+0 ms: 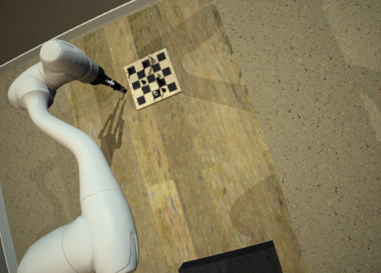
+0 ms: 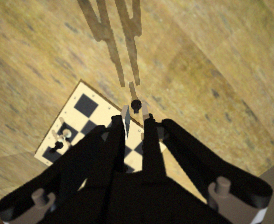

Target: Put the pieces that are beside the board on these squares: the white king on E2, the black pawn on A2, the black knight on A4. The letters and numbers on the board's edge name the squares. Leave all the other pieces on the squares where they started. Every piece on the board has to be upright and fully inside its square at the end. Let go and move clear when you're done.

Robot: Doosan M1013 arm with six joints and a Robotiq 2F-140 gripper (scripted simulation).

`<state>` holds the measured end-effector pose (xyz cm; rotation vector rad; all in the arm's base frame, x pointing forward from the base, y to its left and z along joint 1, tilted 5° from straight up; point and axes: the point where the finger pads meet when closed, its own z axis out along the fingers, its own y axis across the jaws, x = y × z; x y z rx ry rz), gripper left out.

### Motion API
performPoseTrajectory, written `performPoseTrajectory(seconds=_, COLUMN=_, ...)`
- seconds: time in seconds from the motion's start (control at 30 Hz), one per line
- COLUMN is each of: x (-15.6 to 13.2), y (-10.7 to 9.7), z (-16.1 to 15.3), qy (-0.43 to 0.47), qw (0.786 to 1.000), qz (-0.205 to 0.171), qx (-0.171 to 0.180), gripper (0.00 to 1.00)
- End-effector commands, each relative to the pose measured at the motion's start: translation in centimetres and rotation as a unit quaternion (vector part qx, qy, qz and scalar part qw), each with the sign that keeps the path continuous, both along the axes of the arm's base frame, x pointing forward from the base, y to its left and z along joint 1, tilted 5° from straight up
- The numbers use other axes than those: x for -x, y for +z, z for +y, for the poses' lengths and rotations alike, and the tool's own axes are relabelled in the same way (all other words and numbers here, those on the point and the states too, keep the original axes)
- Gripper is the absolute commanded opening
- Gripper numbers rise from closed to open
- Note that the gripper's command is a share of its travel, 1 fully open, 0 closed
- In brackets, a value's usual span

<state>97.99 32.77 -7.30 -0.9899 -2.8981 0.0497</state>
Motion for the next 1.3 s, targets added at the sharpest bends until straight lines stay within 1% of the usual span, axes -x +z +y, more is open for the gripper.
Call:
performPoseTrajectory(seconds=0.0, x=0.0, y=-0.2, z=0.0, qy=0.0, qw=1.0, qz=0.0, qx=0.0, gripper=0.22)
performPoseTrajectory(seconds=0.1, x=0.0, y=-0.5, z=0.0, qy=0.0, qw=1.0, qz=0.0, qx=0.0, gripper=0.22)
performPoseTrajectory(seconds=0.53, x=0.2, y=-2.9, z=0.0, qy=0.0, qw=1.0, qz=0.0, qx=0.0, gripper=0.22)
performPoseTrajectory(seconds=1.27, x=0.3, y=-3.2, z=0.0, qy=0.0, qw=1.0, qz=0.0, qx=0.0, gripper=0.22)
